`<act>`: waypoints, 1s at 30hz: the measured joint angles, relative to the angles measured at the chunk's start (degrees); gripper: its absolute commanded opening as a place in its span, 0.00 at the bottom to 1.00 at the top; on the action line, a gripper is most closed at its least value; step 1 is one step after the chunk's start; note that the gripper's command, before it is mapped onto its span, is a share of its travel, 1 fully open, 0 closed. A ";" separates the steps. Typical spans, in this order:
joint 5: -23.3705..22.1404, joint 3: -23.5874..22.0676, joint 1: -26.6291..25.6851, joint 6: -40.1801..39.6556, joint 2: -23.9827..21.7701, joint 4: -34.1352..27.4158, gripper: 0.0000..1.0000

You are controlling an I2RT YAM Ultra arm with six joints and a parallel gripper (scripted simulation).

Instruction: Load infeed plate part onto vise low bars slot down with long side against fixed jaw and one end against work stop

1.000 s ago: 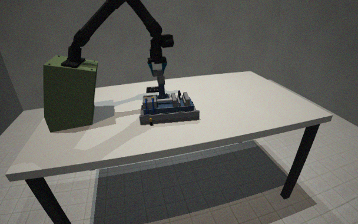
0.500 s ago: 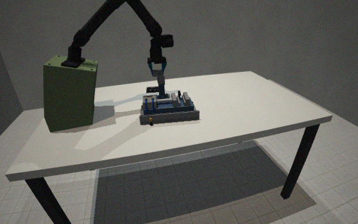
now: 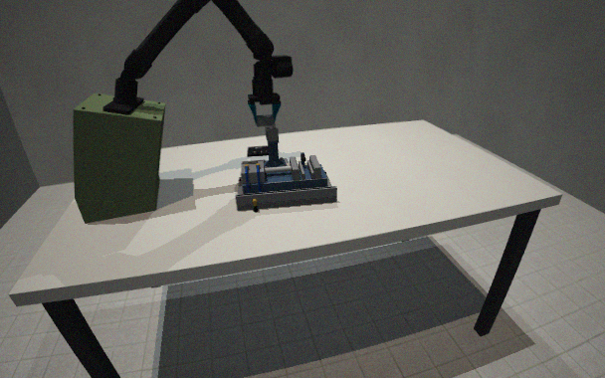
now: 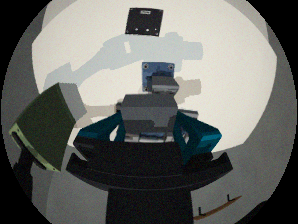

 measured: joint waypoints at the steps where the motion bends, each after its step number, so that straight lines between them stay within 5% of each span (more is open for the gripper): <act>1: 0.00 0.00 0.00 0.00 -0.24 -0.13 0.00; 30: 0.07 2.03 0.11 0.20 -5.16 -7.06 0.00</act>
